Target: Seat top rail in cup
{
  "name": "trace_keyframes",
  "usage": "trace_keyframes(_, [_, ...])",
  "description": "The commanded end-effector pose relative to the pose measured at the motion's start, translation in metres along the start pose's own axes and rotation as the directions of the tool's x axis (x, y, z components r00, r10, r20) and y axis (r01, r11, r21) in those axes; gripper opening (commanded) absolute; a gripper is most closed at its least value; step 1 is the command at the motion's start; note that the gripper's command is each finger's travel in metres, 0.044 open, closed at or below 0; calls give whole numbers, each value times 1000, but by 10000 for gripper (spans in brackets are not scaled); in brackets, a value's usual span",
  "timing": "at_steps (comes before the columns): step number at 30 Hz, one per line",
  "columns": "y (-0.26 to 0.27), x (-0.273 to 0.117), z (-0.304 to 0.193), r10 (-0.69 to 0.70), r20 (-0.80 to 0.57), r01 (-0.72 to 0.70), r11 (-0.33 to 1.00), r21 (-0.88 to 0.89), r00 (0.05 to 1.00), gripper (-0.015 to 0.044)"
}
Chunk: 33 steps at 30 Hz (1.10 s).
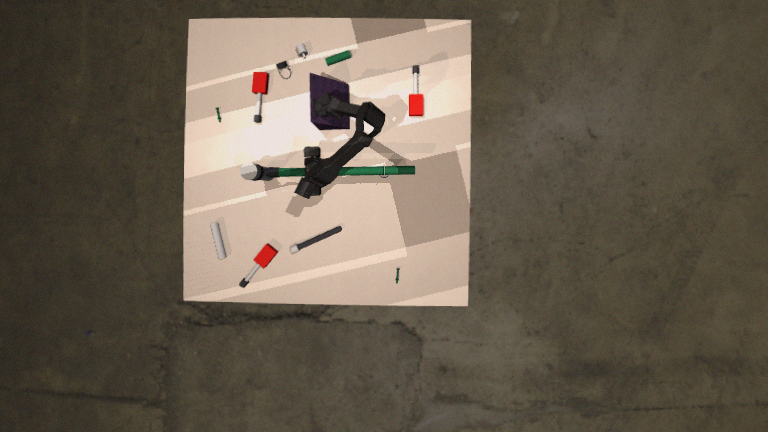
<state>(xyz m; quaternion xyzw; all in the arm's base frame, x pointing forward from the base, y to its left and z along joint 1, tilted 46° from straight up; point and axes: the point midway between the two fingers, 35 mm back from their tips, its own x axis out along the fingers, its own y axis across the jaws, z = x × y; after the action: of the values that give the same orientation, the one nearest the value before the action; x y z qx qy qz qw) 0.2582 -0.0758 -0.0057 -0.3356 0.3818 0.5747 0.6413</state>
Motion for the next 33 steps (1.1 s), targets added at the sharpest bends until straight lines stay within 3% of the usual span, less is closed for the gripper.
trace_keyframes(1, [0, 0, 0, 0, 0, 0, 1000, 0, 1000, 0])
trace_keyframes(33, [3, -5, -2, 2, -12, -2, 1000, 8, 1000, 0])
